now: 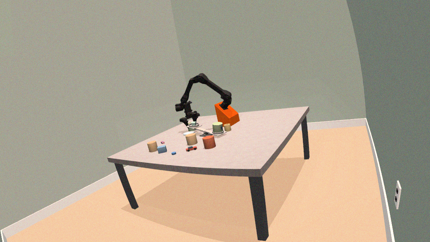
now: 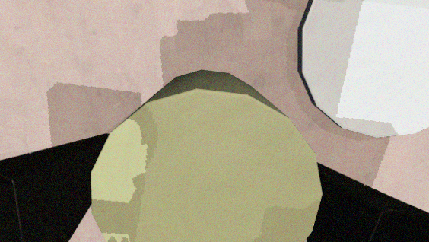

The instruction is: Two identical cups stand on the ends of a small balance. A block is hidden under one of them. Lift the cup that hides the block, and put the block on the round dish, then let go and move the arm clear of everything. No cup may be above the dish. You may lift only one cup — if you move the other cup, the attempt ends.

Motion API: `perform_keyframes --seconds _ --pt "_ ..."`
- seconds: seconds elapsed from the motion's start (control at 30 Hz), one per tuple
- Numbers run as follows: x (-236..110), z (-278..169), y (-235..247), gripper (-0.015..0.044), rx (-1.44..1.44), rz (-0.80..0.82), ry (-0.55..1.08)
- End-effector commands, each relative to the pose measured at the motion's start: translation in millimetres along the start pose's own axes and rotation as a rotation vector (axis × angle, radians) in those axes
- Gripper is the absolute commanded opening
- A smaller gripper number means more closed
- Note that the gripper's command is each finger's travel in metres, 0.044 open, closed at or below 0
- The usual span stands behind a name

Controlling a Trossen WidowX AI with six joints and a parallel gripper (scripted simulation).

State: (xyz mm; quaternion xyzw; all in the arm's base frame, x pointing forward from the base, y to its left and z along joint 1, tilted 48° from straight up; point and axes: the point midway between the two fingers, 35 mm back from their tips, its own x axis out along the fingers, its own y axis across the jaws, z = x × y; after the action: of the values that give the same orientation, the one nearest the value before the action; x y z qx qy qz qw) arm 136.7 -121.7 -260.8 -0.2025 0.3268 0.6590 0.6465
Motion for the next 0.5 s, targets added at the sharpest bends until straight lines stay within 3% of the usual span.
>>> perform_keyframes --seconds 0.0,0.27,0.47 --pt "-39.0 -2.5 -1.7 0.044 -0.002 -0.009 0.012" --pt "-50.9 -2.1 -0.8 0.044 0.0 -0.009 0.012" --pt "-57.9 -2.5 -5.9 0.0282 0.087 -0.026 0.036"
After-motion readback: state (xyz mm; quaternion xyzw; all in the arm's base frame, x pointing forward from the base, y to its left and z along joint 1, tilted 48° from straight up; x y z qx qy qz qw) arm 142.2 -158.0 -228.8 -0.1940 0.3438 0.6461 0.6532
